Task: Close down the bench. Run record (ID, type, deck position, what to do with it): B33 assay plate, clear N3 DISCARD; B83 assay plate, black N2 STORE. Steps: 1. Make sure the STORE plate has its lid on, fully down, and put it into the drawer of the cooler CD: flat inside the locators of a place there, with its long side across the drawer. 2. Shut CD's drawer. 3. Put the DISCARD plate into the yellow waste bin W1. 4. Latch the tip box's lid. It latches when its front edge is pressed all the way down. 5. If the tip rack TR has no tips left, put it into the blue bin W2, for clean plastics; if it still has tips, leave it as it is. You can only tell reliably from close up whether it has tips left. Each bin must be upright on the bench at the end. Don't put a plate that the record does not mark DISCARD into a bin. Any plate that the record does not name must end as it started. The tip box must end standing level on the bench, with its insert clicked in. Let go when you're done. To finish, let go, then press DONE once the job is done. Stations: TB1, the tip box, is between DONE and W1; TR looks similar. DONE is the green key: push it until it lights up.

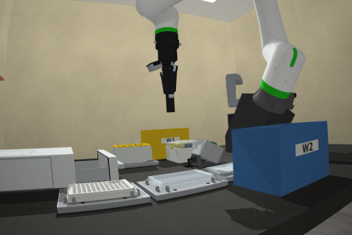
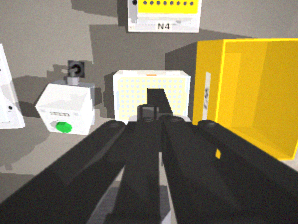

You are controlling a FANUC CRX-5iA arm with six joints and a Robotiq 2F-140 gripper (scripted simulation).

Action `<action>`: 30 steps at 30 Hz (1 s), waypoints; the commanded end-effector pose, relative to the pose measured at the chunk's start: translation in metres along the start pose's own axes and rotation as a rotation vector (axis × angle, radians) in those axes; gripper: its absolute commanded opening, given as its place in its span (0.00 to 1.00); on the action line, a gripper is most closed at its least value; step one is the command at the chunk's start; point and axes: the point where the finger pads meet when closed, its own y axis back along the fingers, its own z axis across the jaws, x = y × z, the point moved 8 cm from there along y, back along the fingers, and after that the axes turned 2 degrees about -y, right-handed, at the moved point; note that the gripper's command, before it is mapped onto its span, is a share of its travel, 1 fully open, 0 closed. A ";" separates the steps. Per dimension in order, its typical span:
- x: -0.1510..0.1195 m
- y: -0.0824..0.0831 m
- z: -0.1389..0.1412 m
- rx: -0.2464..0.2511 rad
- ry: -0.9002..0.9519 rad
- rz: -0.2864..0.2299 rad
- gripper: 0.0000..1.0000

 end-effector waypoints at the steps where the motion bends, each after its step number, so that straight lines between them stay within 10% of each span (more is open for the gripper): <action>1: 0.000 0.001 0.000 -0.001 0.000 0.001 0.10; 30: -0.056 -0.065 0.002 -0.001 0.000 0.001 0.10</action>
